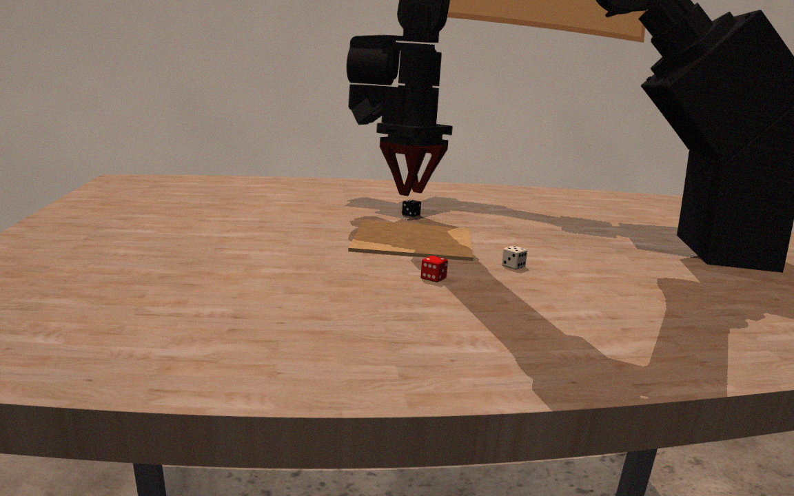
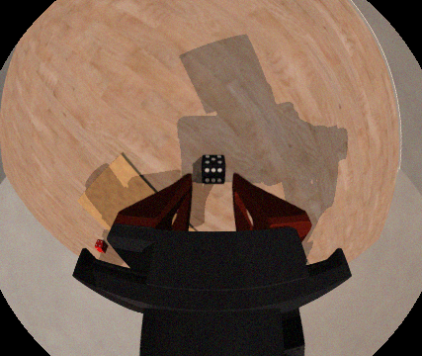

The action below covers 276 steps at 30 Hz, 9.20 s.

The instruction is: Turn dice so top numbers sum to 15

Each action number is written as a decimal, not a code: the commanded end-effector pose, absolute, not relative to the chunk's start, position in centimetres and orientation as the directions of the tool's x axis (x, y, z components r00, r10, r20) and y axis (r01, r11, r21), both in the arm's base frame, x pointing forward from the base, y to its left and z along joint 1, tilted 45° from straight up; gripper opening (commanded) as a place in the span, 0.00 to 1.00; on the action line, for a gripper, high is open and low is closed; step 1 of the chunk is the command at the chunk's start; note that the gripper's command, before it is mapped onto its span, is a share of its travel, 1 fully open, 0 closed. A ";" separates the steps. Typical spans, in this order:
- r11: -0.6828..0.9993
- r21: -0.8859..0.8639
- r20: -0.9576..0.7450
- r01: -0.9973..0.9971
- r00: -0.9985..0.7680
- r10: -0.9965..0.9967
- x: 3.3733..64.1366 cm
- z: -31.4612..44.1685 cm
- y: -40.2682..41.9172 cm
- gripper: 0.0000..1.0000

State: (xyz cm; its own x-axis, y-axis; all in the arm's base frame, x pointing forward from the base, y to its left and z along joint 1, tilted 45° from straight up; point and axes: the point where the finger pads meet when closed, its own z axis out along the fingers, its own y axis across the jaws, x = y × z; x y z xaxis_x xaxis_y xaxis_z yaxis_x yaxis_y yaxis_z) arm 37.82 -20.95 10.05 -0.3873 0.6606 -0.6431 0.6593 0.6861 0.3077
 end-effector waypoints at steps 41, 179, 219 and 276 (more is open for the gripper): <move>0.683 0.310 -0.637 0.662 -0.389 0.665 37.9 9.3 -20.7 0.34; 0.685 0.314 -0.648 0.657 -0.379 0.660 39.6 8.3 -21.5 0.34; 0.684 0.312 -0.644 0.659 -0.383 0.662 39.7 7.7 -21.6 0.34; 0.687 0.303 -0.651 0.661 -0.383 0.656 33.6 13.9 -19.3 0.15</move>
